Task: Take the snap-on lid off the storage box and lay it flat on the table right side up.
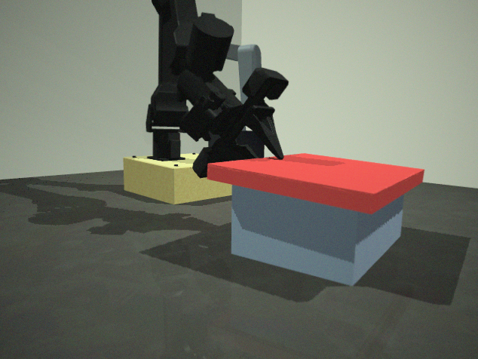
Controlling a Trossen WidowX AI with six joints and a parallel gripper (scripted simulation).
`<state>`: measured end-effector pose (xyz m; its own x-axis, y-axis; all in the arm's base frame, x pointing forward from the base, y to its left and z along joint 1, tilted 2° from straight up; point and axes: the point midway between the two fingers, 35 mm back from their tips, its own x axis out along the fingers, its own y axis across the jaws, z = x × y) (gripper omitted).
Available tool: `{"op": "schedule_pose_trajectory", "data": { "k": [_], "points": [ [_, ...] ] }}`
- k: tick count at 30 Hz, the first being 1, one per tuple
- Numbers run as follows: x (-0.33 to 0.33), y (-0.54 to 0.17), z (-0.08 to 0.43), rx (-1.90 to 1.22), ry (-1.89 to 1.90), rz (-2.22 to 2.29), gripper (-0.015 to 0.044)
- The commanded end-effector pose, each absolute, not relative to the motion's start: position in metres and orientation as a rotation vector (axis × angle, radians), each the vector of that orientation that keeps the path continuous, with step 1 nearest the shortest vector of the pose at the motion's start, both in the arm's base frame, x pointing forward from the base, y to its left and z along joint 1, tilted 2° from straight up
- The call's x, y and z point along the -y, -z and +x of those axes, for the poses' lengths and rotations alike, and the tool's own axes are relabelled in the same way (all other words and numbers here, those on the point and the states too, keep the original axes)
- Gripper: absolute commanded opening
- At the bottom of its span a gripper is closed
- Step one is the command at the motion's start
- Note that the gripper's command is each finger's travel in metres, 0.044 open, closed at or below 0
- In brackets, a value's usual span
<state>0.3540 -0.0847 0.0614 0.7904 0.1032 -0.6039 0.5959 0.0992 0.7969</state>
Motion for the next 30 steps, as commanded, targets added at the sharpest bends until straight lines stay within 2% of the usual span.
{"op": "schedule_pose_trajectory", "data": {
  "k": [1, 30],
  "points": [
    [0.0847, -0.0636, 0.3538, -0.603, 0.397, 1.446, 0.0],
    [0.0847, -0.0661, 0.3547, -0.602, 0.398, 1.446, 0.0]
  ]
}}
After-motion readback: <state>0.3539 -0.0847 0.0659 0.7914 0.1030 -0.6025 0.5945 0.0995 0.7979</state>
